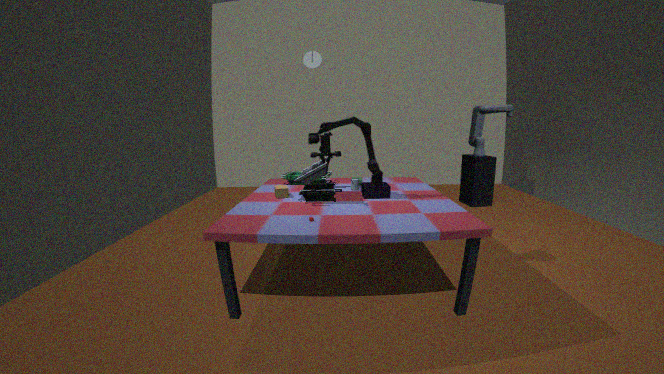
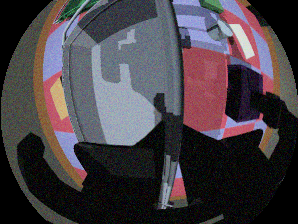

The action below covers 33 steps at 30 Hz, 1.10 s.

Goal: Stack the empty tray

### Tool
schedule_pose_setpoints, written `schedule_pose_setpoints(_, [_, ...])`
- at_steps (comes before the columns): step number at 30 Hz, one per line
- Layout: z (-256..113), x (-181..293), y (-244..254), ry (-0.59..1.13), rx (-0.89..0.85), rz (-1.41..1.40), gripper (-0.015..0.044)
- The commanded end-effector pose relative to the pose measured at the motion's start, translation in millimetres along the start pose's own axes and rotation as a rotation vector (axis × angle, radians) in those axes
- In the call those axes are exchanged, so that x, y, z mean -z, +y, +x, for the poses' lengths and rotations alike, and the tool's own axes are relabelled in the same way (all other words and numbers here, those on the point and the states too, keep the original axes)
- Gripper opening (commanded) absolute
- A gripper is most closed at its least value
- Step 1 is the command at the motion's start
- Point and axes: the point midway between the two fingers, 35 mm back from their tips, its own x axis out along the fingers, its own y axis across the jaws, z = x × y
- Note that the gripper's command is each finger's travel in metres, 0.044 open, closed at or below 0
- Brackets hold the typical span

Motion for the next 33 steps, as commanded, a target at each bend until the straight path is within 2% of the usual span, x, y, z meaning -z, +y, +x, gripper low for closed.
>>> schedule_pose_setpoints(1, [0.5, -0.2, 2.3, -0.002, -0.02, -0.002, 0.0])
schedule_pose_setpoints(33, [38.4, 0.5, -6.1, -0.002, -0.019, -0.002, 0.0])
